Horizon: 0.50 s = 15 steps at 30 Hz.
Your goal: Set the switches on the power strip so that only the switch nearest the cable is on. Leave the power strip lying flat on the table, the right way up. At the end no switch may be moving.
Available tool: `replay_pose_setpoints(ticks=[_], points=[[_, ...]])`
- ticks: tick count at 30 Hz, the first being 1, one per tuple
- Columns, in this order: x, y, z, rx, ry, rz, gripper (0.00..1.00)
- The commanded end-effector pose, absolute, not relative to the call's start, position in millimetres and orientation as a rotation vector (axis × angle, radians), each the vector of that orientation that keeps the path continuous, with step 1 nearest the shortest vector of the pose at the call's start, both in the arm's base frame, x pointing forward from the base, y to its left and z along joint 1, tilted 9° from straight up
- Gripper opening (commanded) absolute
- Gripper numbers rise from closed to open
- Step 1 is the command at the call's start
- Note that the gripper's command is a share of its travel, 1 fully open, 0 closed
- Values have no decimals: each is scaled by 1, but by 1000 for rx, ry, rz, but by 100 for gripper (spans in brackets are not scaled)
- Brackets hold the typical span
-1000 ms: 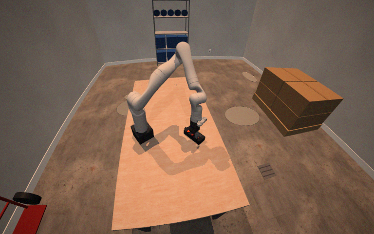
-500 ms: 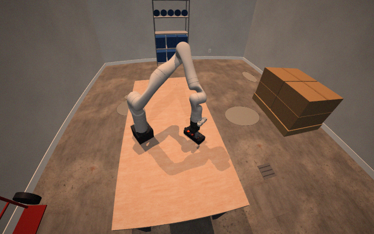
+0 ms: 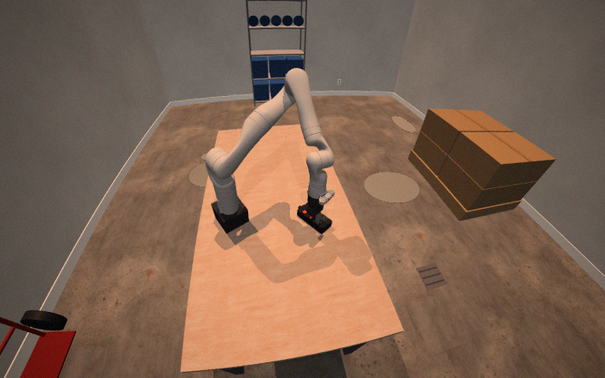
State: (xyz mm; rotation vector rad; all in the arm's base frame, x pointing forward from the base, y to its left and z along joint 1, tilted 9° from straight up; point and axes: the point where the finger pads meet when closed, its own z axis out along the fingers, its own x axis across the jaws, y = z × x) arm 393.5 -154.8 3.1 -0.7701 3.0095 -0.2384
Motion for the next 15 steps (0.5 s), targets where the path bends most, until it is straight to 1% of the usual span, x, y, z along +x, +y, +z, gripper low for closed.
replay_pose_setpoints(ticks=[1,15], points=[[393,-155,3,-769,3010,-239,0],[394,-156,-1,-769,3010,-239,0]])
